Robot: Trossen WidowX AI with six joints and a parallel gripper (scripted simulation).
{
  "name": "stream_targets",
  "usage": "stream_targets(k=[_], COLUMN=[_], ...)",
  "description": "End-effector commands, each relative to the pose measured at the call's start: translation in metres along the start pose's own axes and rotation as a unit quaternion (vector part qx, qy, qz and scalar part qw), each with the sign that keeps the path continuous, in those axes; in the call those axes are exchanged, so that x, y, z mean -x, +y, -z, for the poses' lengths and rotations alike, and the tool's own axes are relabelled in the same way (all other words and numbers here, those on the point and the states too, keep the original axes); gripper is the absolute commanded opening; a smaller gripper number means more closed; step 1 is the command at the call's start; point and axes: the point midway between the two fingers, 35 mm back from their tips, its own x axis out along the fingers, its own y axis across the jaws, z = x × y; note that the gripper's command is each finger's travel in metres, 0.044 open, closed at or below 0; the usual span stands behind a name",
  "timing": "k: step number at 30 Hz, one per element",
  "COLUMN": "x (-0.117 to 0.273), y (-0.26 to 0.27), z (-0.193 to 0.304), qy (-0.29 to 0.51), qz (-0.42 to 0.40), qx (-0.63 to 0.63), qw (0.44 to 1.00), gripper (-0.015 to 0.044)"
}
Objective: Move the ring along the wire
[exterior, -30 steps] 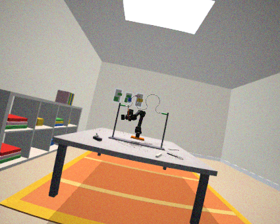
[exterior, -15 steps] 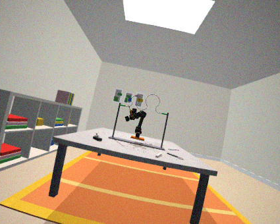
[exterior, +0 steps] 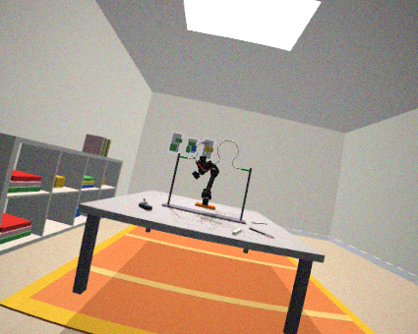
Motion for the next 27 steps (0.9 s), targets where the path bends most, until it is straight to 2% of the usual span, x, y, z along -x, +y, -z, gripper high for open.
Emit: stream_targets(k=[1,12,27], x=[0.008,0.033,0.041], y=[0.014,0.055,0.098], z=[-0.001,-0.011,-0.035], qy=[0.022,0.11,0.11], qz=[-0.013,-0.069,-0.13], qx=[-0.033,-0.162,-0.311], qw=[0.999,0.978,0.935], gripper=[-0.015,-0.015,-0.015])
